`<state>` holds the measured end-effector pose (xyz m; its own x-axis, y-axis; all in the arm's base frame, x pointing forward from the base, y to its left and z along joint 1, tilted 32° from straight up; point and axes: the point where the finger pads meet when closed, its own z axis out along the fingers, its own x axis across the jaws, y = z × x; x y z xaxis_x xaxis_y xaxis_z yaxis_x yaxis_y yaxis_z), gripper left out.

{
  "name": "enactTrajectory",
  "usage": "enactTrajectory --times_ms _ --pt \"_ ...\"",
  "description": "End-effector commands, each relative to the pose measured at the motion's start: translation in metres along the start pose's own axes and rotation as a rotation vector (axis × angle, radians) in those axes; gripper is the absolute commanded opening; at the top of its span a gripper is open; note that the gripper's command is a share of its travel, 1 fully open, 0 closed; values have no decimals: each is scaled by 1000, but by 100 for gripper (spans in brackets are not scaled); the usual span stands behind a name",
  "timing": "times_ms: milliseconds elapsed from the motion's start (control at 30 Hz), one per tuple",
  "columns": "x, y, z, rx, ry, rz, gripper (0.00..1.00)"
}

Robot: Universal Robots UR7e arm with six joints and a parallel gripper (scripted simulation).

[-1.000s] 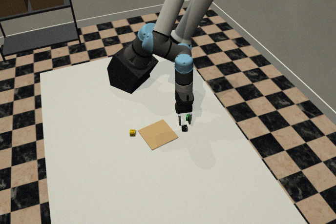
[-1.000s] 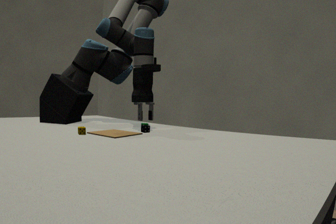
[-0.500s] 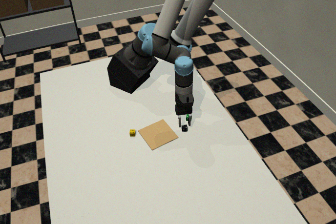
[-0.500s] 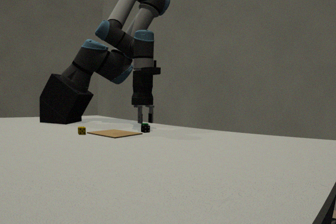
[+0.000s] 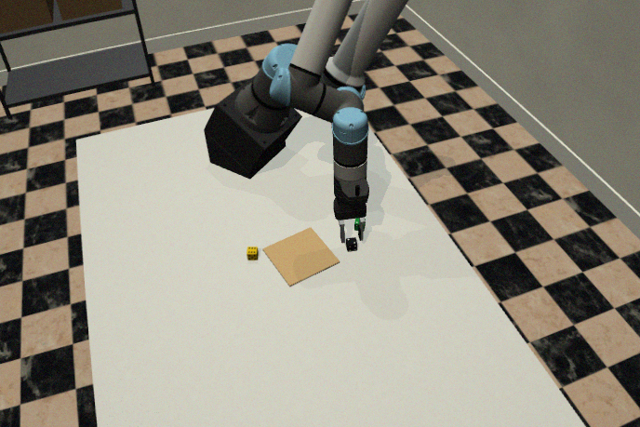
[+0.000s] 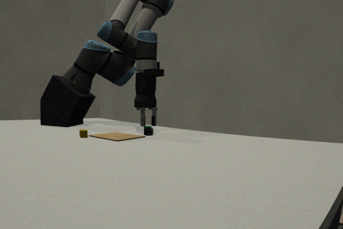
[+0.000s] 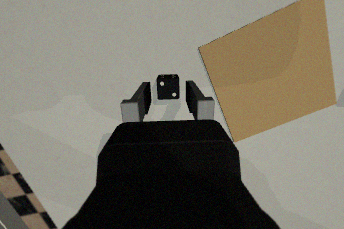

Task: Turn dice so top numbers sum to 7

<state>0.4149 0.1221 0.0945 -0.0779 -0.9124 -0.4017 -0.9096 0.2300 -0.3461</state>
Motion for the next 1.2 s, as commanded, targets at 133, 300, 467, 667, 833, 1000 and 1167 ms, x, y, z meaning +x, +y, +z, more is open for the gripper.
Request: enactTrajectory --times_ms 133,300,467,667,833,1000,1167 --pt "0 0 0 1 0 0 79" --pt "0 0 0 1 0 0 79" --pt "0 0 0 1 0 0 79" --pt "0 0 0 1 0 0 79" --pt "0 0 0 1 0 0 79" --pt "0 0 2 1 0 0 79" --pt "0 0 8 1 0 0 79"
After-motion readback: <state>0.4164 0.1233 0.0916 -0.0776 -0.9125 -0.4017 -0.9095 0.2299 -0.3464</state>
